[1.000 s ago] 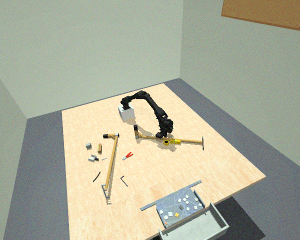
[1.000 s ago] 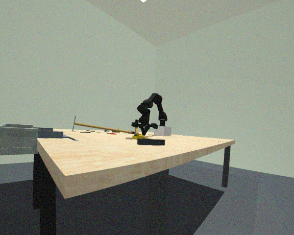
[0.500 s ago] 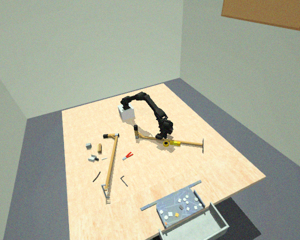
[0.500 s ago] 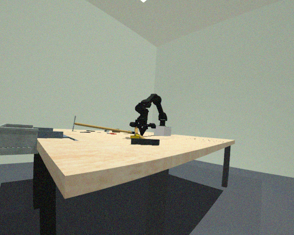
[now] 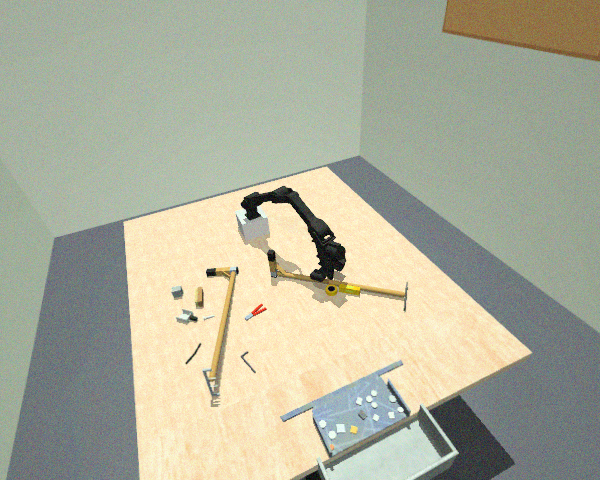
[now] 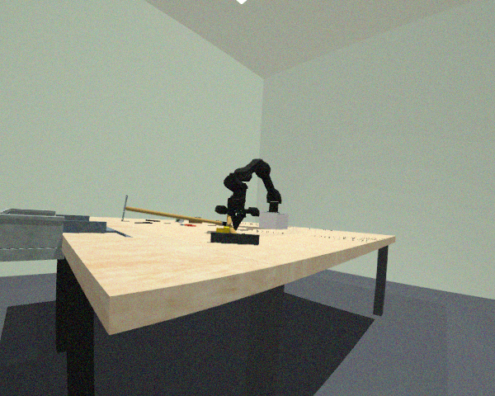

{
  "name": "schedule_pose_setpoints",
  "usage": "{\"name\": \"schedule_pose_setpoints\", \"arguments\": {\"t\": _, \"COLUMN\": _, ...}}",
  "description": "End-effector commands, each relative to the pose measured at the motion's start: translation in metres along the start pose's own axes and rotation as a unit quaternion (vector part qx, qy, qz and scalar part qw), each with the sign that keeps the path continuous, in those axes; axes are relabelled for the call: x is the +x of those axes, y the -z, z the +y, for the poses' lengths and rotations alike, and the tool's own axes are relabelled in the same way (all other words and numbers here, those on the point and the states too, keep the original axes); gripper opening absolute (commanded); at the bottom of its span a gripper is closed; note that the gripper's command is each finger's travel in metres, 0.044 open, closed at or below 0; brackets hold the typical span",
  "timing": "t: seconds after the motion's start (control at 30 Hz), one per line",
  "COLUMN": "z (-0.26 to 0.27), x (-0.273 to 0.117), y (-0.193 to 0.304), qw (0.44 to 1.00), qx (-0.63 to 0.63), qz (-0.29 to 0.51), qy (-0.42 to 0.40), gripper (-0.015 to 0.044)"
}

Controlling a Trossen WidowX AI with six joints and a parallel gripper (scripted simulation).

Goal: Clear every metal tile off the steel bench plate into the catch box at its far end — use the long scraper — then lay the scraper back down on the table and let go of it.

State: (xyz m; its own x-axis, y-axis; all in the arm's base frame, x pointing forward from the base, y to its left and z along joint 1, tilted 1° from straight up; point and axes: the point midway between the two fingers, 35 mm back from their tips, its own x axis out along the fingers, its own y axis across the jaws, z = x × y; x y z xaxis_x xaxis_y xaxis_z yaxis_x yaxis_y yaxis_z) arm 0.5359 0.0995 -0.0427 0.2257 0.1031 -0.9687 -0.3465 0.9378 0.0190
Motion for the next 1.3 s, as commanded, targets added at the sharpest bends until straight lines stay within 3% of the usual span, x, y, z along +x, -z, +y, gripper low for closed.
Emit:
{"name": "schedule_pose_setpoints", "arguments": {"t": 0.0, "z": 0.001, "x": -0.005, "y": -0.001, "qw": 1.000, "qx": 0.000, "qz": 0.001, "qy": 0.000, "gripper": 0.0000}}
{"name": "schedule_pose_setpoints", "arguments": {"t": 0.93, "z": 0.002, "x": -0.099, "y": -0.019, "qw": 1.000, "qx": 0.000, "qz": 0.001, "qy": 0.000, "gripper": 0.0000}}
{"name": "schedule_pose_setpoints", "arguments": {"t": 1.27, "z": 0.029, "x": -0.142, "y": -0.013, "qw": 1.000, "qx": 0.000, "qz": 0.001, "qy": -0.001, "gripper": 0.0000}}
